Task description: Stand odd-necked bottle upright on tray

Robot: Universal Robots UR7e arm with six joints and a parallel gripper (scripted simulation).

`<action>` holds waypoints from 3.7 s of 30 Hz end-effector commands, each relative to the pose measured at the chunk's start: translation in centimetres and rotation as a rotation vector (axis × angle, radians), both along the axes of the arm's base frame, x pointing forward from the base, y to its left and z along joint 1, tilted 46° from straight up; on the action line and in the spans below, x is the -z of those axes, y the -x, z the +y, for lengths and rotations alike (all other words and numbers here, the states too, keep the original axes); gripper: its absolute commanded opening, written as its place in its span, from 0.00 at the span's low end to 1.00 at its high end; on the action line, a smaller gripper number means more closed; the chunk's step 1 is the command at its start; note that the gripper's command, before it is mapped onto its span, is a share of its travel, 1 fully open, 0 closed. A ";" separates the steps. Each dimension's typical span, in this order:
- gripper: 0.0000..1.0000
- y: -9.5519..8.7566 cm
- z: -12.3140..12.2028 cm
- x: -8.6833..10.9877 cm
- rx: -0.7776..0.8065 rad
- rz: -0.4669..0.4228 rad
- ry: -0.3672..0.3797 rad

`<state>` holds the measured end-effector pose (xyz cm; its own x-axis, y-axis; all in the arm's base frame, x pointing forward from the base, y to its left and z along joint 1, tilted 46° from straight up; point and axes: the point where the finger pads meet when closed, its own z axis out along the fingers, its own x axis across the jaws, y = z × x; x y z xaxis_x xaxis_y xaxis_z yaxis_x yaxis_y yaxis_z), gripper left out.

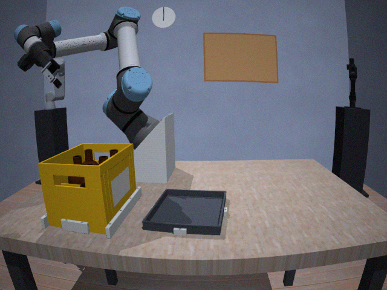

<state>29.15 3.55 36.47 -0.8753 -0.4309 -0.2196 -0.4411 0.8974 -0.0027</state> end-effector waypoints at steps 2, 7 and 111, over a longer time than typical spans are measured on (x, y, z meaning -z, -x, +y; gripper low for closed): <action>1.00 0.0 0.0 0.0 0.000 -0.001 0.000; 1.00 0.0 0.0 0.0 0.000 -0.001 0.000; 0.00 -12.3 1.3 21.2 -0.372 0.229 0.937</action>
